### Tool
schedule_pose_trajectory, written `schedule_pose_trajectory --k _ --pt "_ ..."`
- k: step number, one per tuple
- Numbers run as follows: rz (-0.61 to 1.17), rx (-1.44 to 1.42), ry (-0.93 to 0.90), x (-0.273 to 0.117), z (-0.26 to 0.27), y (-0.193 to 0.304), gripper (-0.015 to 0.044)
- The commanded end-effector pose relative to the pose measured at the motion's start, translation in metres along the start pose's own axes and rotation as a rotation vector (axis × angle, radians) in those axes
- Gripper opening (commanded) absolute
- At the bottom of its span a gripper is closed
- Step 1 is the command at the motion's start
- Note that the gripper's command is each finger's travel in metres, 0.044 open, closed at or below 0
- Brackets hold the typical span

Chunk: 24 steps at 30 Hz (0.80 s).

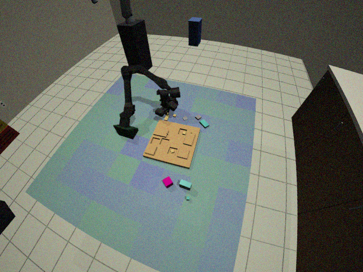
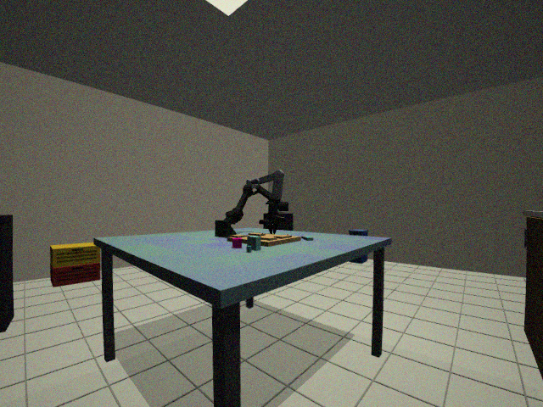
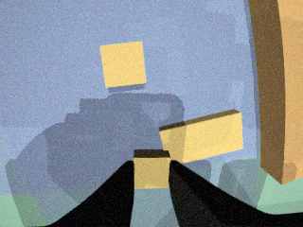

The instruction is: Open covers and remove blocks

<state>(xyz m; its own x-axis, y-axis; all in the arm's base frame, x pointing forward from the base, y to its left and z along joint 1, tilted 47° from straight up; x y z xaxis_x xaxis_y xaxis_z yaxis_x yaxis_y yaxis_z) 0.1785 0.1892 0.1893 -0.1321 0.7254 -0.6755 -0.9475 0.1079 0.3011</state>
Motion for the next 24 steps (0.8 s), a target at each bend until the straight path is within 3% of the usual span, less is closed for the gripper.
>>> schedule_pose_trajectory --k 1,4,18,24 --pt "0.003 0.005 0.001 0.007 -0.002 0.002 0.0080" --pt "0.003 0.005 0.000 0.007 -0.002 0.002 0.0080" --pt "-0.001 0.000 -0.001 0.002 0.000 0.000 0.0440" --pt "-0.002 0.000 0.006 -0.016 0.000 -0.002 0.0440"
Point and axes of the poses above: the point midway between the two fingers, 35 mm back from their tips, its own x axis out along the fingers, its own z axis across the jaws, y = z × x, the point moved 4 cm from there along -x, back along the fingers, and after that the axes turned 14 degrees about x, right-handed, at the moved point
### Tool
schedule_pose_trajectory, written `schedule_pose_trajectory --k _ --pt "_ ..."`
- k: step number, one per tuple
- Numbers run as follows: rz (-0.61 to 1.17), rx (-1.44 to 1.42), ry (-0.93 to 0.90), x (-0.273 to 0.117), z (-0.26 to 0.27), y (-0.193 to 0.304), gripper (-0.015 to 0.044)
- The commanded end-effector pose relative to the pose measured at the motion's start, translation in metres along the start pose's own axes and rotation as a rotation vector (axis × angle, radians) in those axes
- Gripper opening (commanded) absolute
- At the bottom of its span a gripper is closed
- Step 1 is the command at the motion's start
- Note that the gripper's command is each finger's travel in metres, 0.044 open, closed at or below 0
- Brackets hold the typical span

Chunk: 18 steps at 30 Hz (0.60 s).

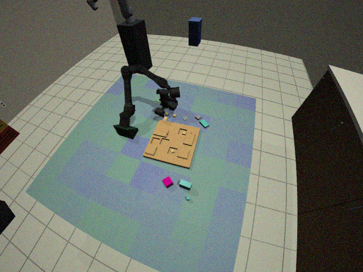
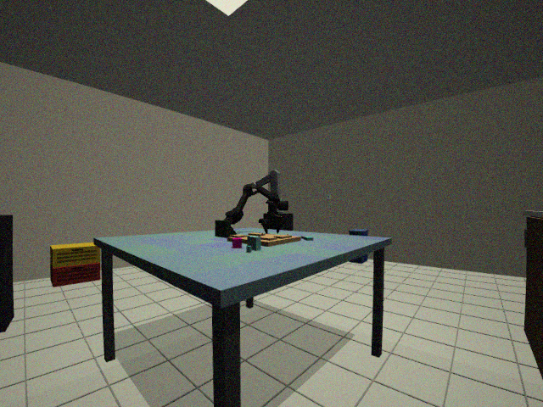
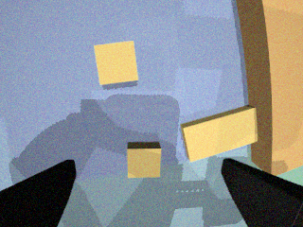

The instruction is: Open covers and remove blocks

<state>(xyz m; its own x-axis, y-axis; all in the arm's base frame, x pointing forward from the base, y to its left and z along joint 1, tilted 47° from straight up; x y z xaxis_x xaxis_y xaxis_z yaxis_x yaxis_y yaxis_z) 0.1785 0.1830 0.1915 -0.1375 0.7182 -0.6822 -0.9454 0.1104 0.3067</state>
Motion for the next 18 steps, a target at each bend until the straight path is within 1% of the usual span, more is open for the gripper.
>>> schedule_pose_trajectory --k 1,18 --pt "-0.005 -0.006 -0.004 -0.013 0.002 -0.002 0.0440" --pt "0.000 0.000 -0.006 -0.065 0.000 0.001 0.0440"
Point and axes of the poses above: the point midway between the two fingers, 35 mm back from their tips, its own x axis out along the fingers, its own z axis across the jaws, y = z × x, the point moved 4 cm from there along -x, back along the fingers, and after that the axes turned 14 degrees about x, right-handed, at the moved point
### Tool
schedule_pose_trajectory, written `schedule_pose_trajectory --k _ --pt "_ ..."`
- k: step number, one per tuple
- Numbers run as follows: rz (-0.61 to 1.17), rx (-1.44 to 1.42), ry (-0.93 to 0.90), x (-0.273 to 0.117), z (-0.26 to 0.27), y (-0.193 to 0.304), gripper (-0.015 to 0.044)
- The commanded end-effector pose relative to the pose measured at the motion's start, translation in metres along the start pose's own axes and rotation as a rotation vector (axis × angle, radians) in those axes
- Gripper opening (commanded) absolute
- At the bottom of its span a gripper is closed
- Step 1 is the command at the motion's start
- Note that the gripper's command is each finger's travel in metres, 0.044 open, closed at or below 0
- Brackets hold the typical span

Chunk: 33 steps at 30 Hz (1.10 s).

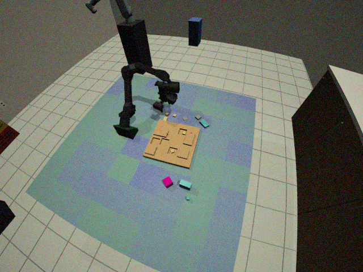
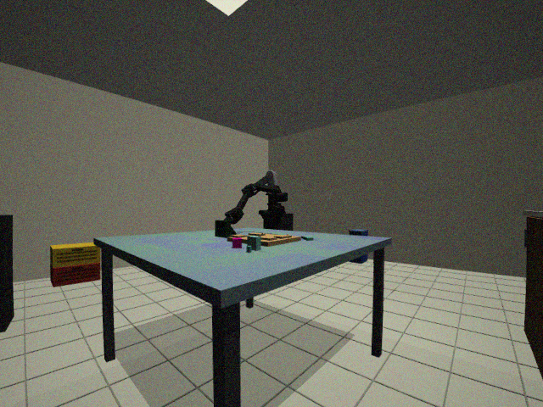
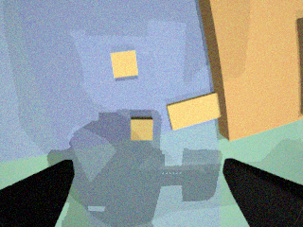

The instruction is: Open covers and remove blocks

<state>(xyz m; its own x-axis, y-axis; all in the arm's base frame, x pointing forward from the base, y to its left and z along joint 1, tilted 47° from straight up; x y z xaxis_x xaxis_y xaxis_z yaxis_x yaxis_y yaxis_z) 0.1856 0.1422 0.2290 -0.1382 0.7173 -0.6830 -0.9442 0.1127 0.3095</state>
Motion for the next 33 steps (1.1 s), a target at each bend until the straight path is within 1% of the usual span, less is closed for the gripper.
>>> schedule_pose_trajectory --k 1,4,18,33 --pt "0.000 -0.004 -0.008 -0.010 0.001 0.001 0.0440" --pt "-0.001 -0.016 -0.007 -0.010 0.003 -0.006 0.0361" --pt "-0.007 -0.125 0.001 -0.015 0.007 -0.078 0.0000" --pt "-0.008 -0.241 0.001 -0.014 -0.011 -0.159 0.0000"
Point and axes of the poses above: the point midway between the two fingers, 35 mm back from their tips, its own x axis out along the fingers, its own z axis across the jaws, y = z × x, the point moved 4 cm from there along -x, back along the fingers, and after that the axes turned 14 degrees about x, right-handed, at the moved point
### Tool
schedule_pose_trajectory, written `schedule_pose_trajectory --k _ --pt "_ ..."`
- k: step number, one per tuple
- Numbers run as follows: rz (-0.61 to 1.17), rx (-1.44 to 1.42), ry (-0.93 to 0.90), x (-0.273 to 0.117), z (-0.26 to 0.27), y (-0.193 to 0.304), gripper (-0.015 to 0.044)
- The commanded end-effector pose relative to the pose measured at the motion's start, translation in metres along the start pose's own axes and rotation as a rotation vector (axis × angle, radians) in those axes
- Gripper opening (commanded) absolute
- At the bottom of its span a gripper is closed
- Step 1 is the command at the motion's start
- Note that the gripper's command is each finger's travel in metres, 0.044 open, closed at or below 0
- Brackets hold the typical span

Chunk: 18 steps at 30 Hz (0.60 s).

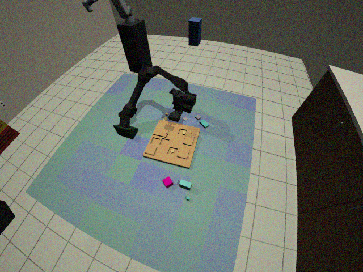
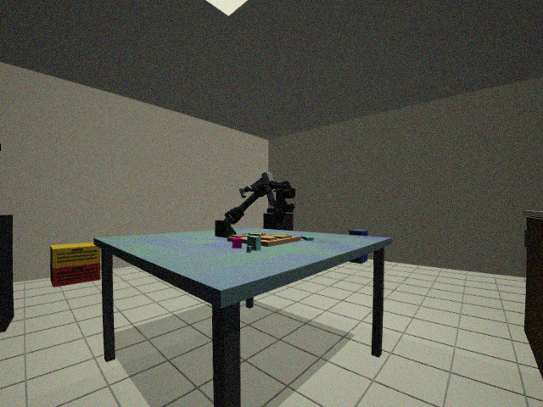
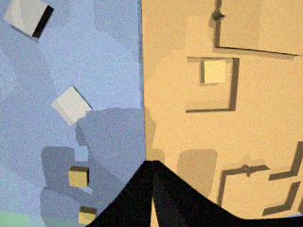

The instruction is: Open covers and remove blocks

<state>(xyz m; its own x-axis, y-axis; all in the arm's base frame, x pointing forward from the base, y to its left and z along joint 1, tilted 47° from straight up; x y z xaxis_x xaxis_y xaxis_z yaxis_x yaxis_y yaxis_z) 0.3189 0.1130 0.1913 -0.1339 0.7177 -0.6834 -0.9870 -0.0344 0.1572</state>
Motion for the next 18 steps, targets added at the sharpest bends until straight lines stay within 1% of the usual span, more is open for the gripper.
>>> schedule_pose_trajectory --k 1,11,18 --pt "-0.003 -0.033 0.002 0.000 -0.013 -0.021 0.0000" --pt "-0.003 -0.104 -0.003 0.003 -0.046 -0.066 0.0000" --pt "-0.004 -0.108 -0.003 0.011 -0.048 -0.070 0.0000"
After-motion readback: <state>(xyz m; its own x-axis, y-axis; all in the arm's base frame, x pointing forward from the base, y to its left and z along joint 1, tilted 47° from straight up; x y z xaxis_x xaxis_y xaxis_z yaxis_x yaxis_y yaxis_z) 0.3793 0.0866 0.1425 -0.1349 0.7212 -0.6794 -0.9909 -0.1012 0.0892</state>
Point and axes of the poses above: the point midway between the two fingers, 35 mm back from their tips, its own x axis out along the fingers, its own z axis across the jaws, y = z × x, the point moved 4 cm from there along -x, back along the fingers, and after that the axes turned 14 degrees about x, right-handed, at the moved point
